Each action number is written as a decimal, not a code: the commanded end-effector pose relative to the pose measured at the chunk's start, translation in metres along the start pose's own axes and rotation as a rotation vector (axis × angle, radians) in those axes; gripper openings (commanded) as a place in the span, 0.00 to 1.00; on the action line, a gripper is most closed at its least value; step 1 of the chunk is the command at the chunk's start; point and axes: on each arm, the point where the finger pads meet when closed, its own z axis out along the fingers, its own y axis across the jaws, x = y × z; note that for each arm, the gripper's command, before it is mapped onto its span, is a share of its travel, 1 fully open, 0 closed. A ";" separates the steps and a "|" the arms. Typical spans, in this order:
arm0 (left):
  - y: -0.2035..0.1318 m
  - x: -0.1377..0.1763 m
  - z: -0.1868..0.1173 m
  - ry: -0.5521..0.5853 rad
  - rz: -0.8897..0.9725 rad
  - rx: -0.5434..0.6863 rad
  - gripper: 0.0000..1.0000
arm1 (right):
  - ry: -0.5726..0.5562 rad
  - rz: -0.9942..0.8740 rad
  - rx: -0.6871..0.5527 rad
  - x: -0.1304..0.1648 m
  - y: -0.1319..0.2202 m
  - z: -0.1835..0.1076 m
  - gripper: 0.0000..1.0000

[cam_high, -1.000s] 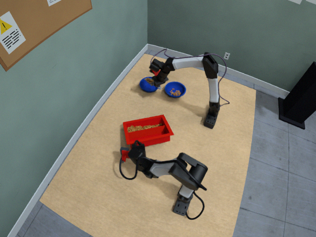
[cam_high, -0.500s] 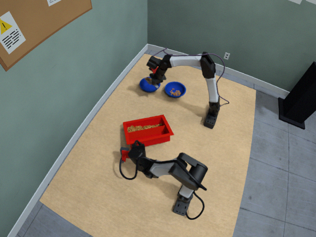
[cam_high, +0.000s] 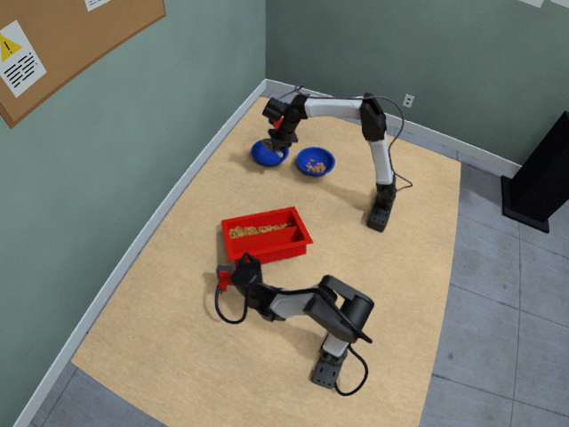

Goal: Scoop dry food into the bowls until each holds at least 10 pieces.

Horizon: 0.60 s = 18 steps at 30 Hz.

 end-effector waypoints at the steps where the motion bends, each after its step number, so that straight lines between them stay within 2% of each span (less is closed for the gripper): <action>1: -0.040 -0.006 -0.001 -0.009 0.108 0.092 0.00 | -0.050 0.026 -0.043 -0.018 0.009 -0.015 0.00; 8: -0.040 -0.006 -0.001 -0.009 0.108 0.092 0.00 | -0.019 0.015 -0.023 -0.010 0.007 -0.007 0.00; 18: -0.040 -0.006 -0.001 -0.009 0.108 0.092 0.00 | -0.027 0.023 -0.026 -0.013 0.005 -0.008 0.00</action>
